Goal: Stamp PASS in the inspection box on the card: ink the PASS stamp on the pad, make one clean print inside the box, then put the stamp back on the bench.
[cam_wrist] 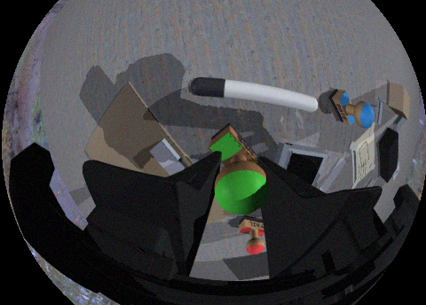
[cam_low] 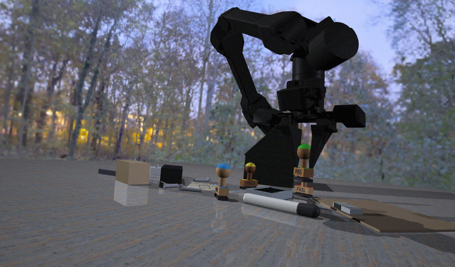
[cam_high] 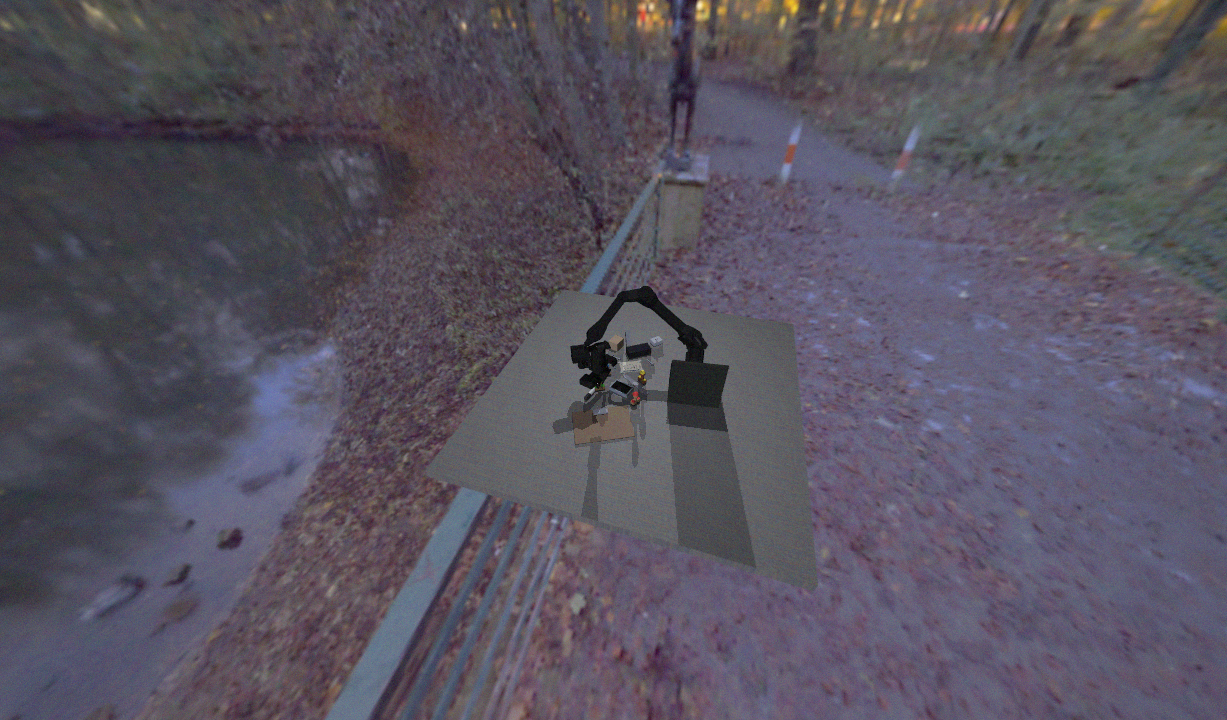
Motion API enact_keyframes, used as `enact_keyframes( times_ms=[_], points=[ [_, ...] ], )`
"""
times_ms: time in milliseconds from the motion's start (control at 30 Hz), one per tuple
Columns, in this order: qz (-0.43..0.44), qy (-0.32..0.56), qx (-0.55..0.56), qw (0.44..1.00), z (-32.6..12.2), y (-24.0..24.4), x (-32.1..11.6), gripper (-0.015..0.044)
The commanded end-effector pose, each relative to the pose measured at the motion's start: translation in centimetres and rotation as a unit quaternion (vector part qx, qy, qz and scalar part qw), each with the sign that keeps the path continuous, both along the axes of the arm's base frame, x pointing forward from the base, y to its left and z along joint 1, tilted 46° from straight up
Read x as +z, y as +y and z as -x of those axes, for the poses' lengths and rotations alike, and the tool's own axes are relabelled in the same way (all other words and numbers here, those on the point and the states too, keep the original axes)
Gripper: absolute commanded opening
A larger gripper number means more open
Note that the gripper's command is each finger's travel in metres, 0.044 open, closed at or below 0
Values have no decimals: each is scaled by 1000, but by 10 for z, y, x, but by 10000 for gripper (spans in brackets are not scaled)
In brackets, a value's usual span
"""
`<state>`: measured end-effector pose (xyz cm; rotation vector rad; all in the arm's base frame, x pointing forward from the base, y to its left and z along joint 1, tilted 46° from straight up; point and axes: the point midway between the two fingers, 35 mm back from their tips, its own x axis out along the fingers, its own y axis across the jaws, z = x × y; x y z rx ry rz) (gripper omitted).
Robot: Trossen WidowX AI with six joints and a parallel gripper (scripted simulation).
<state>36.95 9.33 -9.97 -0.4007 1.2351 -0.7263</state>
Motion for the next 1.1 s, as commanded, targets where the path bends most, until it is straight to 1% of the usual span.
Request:
enact_keyframes(
  times_ms=[0, 867, 1067],
  points=[
    [3, 3, 2, 1000, 0, -6, -6, 0],
    [5, 3, 2, 1000, -4, -33, -32, 0],
    [2, 0, -1, 1000, -5, -31, -30, 157]
  ],
)
